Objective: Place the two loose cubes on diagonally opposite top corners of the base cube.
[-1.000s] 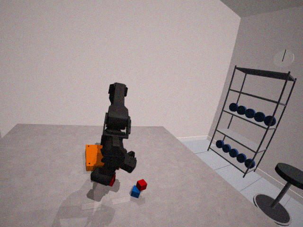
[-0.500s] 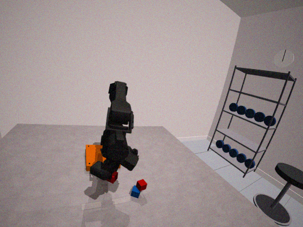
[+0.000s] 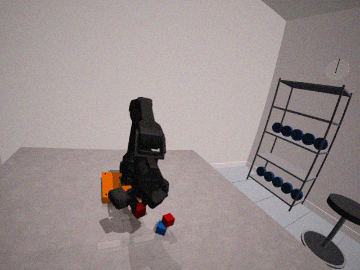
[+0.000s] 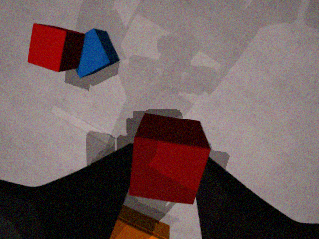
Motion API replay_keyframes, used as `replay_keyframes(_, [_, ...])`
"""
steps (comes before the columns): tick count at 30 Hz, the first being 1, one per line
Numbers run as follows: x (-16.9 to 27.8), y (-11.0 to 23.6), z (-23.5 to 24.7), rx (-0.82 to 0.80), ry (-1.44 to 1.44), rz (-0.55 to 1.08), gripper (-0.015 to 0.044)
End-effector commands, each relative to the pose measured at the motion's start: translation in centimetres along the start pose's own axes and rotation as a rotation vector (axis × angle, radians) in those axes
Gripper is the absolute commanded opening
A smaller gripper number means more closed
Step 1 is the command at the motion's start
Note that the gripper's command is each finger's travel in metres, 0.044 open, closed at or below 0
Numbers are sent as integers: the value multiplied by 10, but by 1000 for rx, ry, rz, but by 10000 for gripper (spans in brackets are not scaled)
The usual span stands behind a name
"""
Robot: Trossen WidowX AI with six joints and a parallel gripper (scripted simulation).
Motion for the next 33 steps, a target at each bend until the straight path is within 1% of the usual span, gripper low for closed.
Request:
replay_keyframes(1, [-3,0,5,4,-134,-6,105])
replay_keyframes(33, [-14,-4,43,-3,-1100,-6,105])
Point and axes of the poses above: the point midway between the two fingers, 35 mm back from their tips, its own y axis back along the fingers, its own z axis across the jaws, x = y × z, the point moved 7 cm from there along y, back along the fingers, and after that the axes turned 13 degrees about -y, right-handed, at the moved point
